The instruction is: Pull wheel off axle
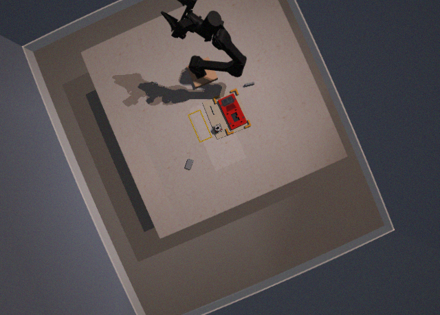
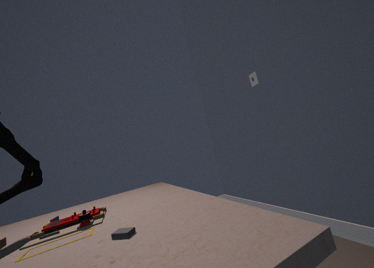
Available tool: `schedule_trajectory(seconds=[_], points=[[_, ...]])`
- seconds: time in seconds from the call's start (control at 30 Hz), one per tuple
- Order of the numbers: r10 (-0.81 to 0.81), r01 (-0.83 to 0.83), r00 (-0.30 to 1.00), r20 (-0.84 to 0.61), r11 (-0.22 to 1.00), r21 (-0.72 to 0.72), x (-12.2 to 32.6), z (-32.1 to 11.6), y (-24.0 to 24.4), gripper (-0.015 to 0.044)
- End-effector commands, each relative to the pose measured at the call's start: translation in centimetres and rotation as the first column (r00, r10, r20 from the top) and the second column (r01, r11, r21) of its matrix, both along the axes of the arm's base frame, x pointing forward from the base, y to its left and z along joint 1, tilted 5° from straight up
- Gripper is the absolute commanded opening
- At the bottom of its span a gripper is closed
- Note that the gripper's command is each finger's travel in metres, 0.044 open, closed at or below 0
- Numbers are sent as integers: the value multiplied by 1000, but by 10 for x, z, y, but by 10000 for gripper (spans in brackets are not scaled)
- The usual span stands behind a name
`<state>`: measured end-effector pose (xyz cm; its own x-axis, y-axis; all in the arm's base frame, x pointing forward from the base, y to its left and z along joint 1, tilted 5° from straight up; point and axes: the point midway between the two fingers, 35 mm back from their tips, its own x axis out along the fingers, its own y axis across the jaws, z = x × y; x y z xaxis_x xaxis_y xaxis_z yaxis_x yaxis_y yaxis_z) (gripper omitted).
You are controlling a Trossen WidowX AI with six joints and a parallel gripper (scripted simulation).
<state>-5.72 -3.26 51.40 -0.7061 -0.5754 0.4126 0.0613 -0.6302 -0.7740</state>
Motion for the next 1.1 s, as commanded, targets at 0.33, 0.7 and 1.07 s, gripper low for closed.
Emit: schedule_trajectory(seconds=[0.33, 0.7, 1.07], points=[[318, -326, 904, 286, 945, -20, -21, -19, -76, 300], [536, -622, 534, 654, 773, -126, 8, -58, -174, 300], [493, -761, 196, 848, 621, -185, 75, -100, -233, 300]])
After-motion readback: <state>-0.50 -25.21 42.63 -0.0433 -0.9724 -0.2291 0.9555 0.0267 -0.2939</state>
